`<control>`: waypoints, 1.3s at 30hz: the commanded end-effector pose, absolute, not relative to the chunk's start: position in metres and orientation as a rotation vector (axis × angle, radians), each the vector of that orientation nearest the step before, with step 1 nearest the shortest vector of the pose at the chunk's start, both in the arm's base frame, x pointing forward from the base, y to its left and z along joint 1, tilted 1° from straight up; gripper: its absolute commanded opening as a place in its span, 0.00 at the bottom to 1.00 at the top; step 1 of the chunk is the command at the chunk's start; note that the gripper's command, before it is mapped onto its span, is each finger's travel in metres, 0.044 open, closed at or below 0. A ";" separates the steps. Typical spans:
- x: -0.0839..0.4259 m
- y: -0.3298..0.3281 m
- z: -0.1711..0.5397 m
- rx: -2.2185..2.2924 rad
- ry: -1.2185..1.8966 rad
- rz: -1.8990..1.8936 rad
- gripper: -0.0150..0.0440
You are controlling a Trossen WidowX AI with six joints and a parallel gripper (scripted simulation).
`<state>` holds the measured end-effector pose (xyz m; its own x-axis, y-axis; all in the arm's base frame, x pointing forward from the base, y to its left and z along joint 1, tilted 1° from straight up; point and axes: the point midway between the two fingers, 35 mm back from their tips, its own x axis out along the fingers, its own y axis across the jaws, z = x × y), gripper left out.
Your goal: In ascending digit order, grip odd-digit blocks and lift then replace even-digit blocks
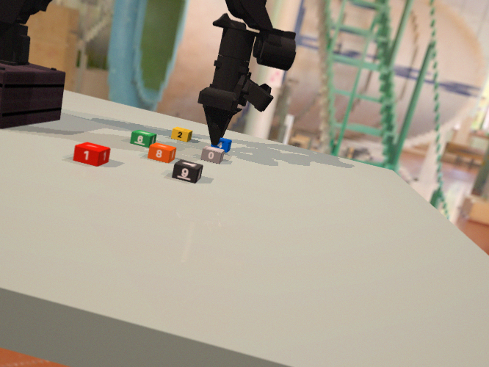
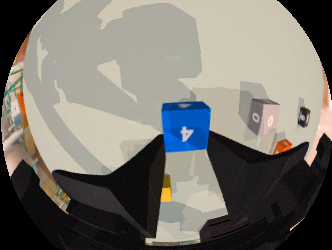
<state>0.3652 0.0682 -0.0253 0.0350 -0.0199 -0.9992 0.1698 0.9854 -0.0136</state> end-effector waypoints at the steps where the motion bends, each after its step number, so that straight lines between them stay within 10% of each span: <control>1: 0.365 0.068 -0.031 0.121 1.533 -0.148 0.46; 10: 0.365 0.068 -0.031 0.121 1.533 -0.148 0.46; 21: 0.365 0.068 -0.031 0.121 1.533 -0.148 0.93; 32: 0.364 0.069 0.006 0.122 1.533 -0.148 0.93; 39: 0.361 0.070 0.087 0.122 1.533 -0.148 0.62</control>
<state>0.3598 0.0694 0.0508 -0.0036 -0.0273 -0.9996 0.1662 0.9857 -0.0276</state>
